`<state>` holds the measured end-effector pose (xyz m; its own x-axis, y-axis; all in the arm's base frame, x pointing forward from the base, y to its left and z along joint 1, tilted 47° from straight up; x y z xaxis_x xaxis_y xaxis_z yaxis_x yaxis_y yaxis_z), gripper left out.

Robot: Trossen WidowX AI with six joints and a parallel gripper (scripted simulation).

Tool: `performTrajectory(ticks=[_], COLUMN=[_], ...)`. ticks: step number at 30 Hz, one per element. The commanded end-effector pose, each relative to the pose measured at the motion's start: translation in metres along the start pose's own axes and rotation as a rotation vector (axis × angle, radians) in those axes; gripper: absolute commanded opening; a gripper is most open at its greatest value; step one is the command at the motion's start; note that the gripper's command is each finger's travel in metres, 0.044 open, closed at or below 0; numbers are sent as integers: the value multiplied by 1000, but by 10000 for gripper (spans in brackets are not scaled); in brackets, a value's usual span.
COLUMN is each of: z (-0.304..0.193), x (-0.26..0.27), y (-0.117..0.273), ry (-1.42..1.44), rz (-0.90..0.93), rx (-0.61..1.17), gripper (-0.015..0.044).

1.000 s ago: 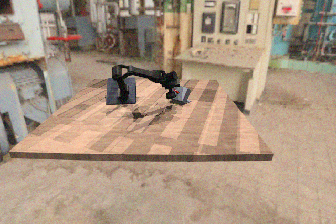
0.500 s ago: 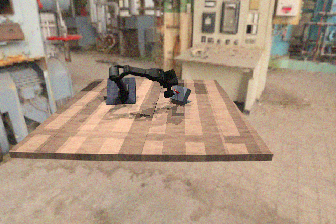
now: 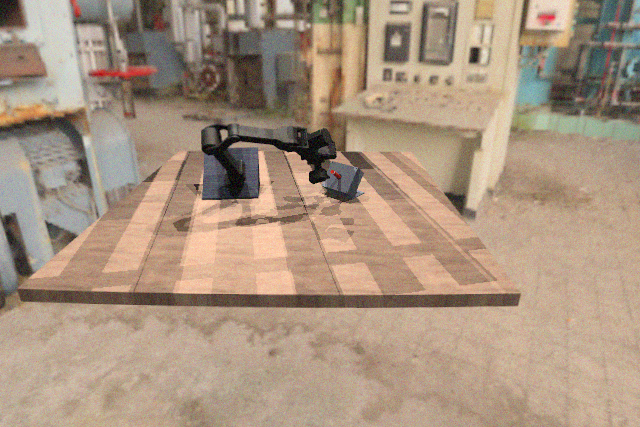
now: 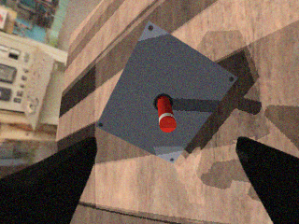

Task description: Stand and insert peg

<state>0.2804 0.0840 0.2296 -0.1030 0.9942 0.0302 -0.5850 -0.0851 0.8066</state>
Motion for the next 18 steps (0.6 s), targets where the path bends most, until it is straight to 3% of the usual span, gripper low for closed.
performTrajectory(ticks=[1,18], z=[0,-1], x=[0,1], y=[9,32], ry=[-4,-3], rz=[-2,-1], rx=[-6,-5], gripper=[440,440])
Point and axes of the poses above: the point midway between the two fingers, 35 mm back from their tips, its own y axis back along the fingers, its own x axis across the jaws, z = x × y, the point moved 9 cm from there along y, back along the fingers, and after that the axes turned 8 degrees about -y, right-handed, at the moved point
